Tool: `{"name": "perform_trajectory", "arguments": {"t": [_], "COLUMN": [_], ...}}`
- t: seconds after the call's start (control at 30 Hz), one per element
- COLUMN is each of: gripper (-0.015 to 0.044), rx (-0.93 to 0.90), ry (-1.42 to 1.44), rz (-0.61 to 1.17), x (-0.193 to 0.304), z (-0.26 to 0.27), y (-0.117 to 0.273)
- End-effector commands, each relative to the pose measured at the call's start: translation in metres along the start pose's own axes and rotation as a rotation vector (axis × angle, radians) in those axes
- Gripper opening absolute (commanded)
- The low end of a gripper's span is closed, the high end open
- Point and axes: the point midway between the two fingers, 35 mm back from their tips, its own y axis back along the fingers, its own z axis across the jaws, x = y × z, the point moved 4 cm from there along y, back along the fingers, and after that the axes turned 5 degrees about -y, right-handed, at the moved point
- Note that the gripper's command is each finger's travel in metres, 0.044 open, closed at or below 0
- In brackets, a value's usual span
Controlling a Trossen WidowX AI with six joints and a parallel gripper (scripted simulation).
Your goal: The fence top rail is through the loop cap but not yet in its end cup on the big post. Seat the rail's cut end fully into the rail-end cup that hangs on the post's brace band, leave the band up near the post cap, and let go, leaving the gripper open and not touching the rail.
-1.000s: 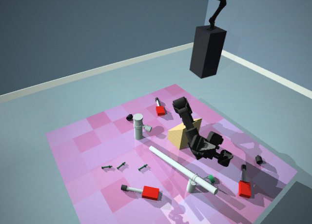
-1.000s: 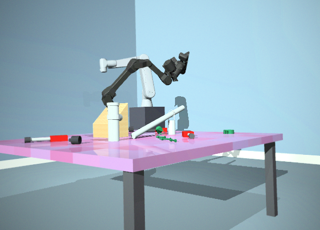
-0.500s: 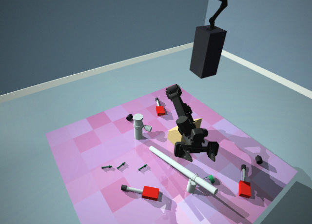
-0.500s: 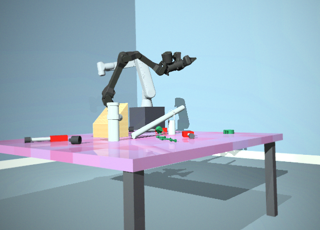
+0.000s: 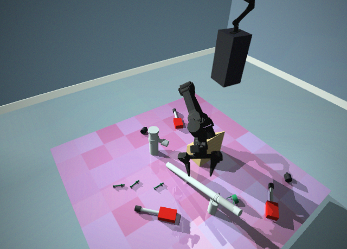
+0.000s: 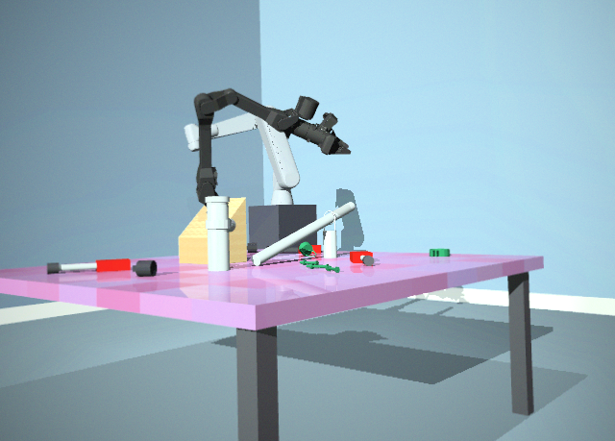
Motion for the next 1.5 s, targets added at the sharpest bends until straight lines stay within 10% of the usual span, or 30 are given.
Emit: {"name": "perform_trajectory", "arguments": {"t": [0.0, 0.43, 0.73, 1.47], "gripper": [0.0440, 0.0440, 0.0440, 0.0440], "rx": [0.202, 0.711, 0.738, 0.182], "ry": [-0.106, -0.202, -0.201, 0.767], "rz": [0.179, 0.417, 0.423, 0.748], "x": [0.040, 0.125, 0.129, 0.147], "z": [-0.040, -0.122, -0.125, -0.225], "y": [0.039, 0.156, 0.163, 0.249]}}
